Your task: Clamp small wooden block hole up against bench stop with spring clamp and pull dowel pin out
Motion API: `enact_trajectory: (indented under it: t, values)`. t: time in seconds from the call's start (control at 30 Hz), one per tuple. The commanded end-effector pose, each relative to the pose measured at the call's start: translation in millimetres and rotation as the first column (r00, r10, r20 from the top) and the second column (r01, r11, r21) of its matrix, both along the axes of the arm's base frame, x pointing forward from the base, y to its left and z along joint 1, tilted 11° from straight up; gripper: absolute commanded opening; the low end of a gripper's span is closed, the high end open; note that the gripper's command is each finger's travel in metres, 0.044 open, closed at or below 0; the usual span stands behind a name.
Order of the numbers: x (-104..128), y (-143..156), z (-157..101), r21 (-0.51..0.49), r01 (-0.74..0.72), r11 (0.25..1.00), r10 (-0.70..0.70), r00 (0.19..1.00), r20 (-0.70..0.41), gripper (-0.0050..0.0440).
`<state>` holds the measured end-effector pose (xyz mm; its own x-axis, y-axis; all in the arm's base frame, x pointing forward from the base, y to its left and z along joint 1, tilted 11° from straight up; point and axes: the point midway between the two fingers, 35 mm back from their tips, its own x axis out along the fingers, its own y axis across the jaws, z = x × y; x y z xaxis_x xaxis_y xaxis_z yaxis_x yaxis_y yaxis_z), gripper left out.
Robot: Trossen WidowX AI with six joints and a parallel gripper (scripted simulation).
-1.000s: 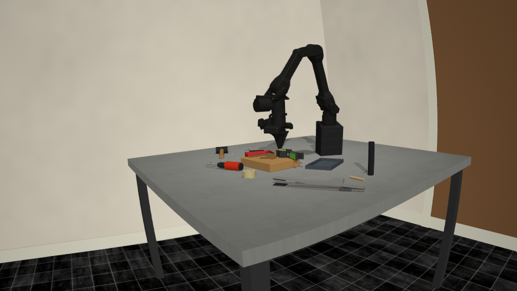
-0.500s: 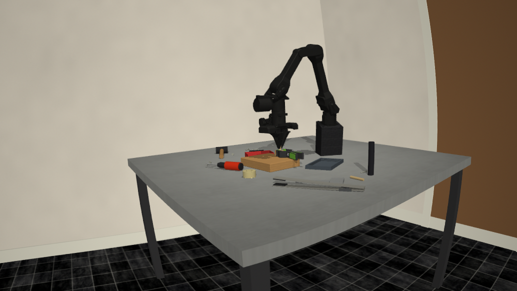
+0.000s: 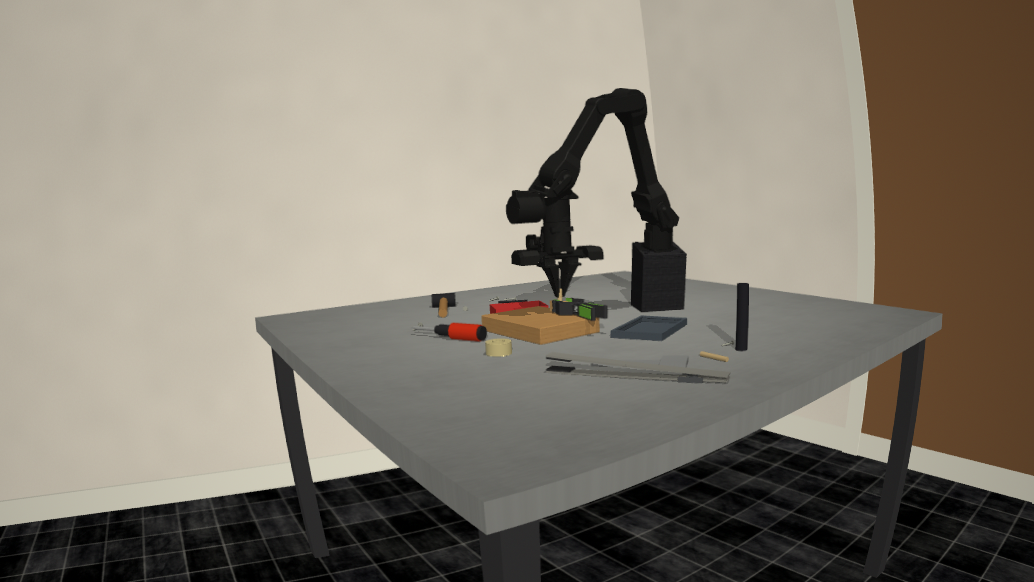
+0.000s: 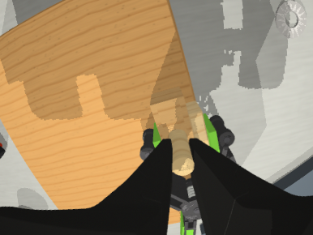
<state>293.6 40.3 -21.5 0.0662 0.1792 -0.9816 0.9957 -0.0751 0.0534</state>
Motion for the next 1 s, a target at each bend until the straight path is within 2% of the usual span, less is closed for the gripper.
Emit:
enact_trajectory:
  t: [0.0, 0.43, 0.8, 0.97]
  values:
    - [0.2, -0.2, 1.4, 0.008, 0.14, 0.99, -0.139, 0.99, -0.025, 0.0]
    - [0.2, -0.3, 1.8, 0.012, 0.385, 0.923, -0.383, 0.921, -0.074, 0.0]
    - [0.2, -0.3, 2.1, 0.012, 0.414, 0.91, -0.412, 0.908, -0.08, 0.0]
    - [0.2, -0.3, 2.2, 0.012, 0.382, 0.924, -0.38, 0.922, -0.073, 0.0]
